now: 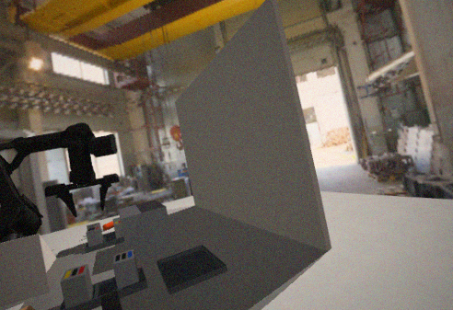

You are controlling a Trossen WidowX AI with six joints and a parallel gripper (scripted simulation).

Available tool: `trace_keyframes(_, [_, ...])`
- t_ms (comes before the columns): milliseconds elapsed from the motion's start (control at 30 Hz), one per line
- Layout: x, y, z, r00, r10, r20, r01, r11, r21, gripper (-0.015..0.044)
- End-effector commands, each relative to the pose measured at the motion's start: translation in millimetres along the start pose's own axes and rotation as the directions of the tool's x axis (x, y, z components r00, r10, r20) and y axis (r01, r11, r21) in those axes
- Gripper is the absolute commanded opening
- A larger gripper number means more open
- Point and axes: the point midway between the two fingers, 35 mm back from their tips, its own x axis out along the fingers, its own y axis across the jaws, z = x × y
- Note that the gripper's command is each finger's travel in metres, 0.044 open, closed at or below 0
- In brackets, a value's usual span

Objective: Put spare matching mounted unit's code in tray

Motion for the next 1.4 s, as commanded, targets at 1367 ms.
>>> trace_keyframes(1367, [51.1,-5.0,-1.4,1.000,-0.006,-0.004,0.006,1.000,-0.010,0.0300])
